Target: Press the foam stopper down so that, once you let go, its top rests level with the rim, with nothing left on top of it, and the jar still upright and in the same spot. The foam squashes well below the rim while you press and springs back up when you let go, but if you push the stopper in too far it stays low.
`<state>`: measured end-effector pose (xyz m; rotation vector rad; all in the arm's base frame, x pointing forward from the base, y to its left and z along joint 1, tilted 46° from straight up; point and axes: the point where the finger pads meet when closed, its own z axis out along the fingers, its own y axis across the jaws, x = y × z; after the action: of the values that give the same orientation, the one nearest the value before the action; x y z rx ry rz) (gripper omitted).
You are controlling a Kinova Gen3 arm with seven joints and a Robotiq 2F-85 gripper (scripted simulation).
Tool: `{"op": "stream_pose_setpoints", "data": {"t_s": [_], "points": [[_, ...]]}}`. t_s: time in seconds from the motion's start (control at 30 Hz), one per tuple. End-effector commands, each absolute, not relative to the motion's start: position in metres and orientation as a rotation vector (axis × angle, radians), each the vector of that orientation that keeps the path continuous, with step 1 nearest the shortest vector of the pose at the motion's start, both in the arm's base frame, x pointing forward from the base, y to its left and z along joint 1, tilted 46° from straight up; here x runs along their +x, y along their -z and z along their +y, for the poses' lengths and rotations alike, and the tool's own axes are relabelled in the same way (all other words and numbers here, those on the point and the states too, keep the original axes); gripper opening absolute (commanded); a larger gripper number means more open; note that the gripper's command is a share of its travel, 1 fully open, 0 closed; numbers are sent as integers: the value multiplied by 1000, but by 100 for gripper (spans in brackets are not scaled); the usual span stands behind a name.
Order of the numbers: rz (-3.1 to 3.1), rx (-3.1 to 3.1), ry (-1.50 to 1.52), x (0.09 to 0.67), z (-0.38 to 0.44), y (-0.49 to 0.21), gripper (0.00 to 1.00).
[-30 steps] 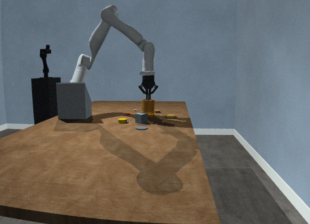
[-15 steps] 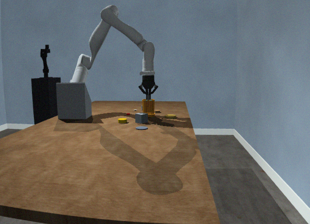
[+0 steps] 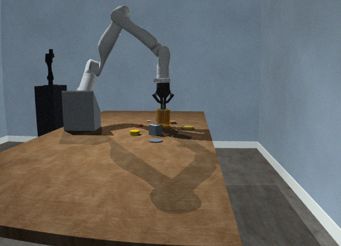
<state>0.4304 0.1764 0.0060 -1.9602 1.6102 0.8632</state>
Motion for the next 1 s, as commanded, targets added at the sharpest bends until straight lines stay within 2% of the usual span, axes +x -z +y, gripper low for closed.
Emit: {"op": "stream_pose_setpoints", "data": {"t_s": [0.0, 0.97], "points": [[1610, -1961, -864, 430, 177, -5, 0], [1610, -1961, -864, 437, 149, -33, 0]]}}
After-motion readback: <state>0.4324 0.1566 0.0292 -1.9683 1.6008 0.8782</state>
